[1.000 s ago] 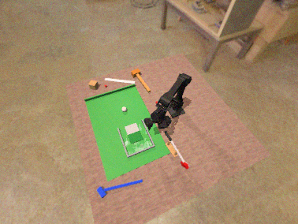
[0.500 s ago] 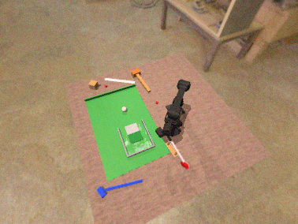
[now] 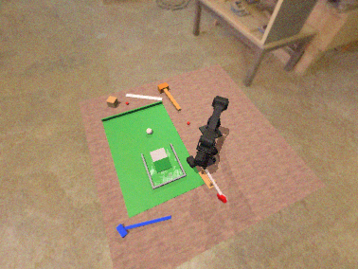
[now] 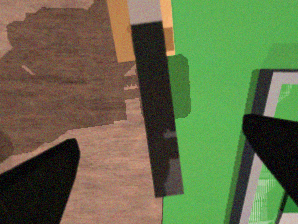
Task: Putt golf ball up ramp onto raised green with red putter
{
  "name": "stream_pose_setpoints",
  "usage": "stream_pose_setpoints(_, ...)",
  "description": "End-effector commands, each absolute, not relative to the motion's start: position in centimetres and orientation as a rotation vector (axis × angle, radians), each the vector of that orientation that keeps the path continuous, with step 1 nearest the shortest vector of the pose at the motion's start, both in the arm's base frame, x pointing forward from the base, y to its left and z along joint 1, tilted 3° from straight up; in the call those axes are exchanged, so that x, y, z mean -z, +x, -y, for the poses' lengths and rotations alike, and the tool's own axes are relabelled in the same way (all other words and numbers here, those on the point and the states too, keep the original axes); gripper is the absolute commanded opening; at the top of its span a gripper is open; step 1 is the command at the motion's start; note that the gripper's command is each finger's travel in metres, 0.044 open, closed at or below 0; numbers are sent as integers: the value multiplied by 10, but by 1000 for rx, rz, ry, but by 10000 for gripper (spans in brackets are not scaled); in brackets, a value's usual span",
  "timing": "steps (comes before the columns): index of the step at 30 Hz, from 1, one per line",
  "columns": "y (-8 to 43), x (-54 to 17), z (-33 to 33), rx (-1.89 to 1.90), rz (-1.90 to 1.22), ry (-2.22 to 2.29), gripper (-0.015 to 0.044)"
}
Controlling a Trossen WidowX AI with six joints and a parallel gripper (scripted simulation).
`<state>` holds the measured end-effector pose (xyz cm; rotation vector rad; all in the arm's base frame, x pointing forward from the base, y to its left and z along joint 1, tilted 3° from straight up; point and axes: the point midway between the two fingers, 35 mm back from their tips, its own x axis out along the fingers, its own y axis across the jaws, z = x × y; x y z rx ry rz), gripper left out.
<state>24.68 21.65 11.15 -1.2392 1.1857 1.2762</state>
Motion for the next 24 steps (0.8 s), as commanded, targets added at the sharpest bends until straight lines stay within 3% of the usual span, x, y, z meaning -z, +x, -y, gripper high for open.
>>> stream_pose_setpoints(1,247,-107,-217,-1278,-1187,-1238,440)
stream_pose_setpoints(19,246,-85,-217,-1279,-1187,-1238,440)
stream_pose_setpoints(24,247,-88,-217,-1276,-1181,-1240,309)
